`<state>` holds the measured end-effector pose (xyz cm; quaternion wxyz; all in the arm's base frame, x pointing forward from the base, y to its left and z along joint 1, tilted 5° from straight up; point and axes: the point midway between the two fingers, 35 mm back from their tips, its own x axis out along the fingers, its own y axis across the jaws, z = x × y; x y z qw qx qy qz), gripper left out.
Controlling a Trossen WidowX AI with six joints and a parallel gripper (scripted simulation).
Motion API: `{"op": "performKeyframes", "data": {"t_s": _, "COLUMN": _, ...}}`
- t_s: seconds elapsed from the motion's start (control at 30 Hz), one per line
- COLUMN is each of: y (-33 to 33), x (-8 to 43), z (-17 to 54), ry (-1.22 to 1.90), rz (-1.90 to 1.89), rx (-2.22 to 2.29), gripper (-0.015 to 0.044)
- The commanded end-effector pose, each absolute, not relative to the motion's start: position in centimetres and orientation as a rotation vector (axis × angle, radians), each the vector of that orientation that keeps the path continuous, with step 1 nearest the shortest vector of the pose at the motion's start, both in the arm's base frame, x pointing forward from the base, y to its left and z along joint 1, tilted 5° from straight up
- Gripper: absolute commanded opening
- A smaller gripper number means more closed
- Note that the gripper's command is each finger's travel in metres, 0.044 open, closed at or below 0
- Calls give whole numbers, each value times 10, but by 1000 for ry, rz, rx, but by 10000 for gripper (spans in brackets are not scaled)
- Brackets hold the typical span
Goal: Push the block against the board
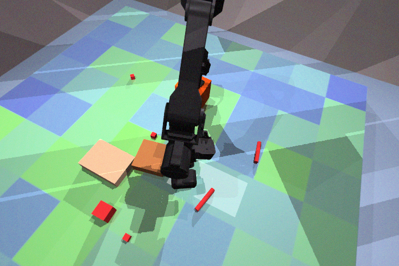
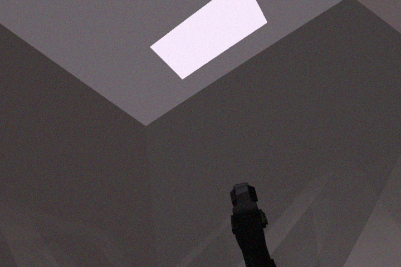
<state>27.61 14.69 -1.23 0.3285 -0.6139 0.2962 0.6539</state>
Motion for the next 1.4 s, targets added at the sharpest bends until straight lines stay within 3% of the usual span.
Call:
{"op": "performKeyframes", "data": {"t_s": 0.0, "y": 145, "x": 274, "z": -8, "ry": 786, "rz": 1720, "rx": -1598, "gripper": 0}}
{"op": "performKeyframes", "data": {"t_s": 1.37, "y": 70, "x": 229, "z": -8, "ry": 1488, "rz": 713, "rx": -602, "gripper": 0}}
